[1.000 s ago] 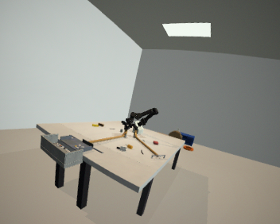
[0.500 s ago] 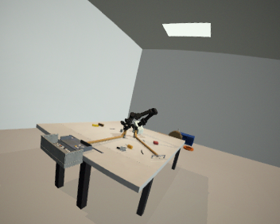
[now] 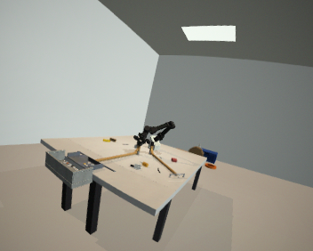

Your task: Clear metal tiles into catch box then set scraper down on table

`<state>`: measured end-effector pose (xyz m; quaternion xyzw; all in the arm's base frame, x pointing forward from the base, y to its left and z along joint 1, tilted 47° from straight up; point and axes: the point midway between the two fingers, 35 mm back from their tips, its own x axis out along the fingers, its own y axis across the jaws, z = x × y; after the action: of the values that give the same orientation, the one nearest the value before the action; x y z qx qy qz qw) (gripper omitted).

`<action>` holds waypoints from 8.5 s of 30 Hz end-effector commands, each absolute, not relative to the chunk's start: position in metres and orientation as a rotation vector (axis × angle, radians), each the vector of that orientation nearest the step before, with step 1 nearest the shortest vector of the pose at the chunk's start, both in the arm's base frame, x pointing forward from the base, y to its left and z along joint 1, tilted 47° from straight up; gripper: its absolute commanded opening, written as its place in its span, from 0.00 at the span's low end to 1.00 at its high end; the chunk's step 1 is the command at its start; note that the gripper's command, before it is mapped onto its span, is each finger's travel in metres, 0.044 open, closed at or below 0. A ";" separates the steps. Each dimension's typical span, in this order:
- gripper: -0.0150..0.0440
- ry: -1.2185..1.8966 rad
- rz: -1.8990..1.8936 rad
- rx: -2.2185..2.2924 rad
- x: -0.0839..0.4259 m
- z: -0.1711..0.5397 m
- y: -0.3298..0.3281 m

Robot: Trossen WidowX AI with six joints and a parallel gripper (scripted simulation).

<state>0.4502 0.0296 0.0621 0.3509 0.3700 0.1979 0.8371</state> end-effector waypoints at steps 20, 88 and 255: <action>0.25 0.770 0.413 0.740 0.490 0.068 0.025; 0.25 0.772 0.418 0.741 0.546 0.068 0.023; 0.25 0.783 0.375 0.755 0.345 0.020 -0.004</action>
<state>0.3466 -0.0006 0.0249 0.3539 0.3679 0.1806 0.8407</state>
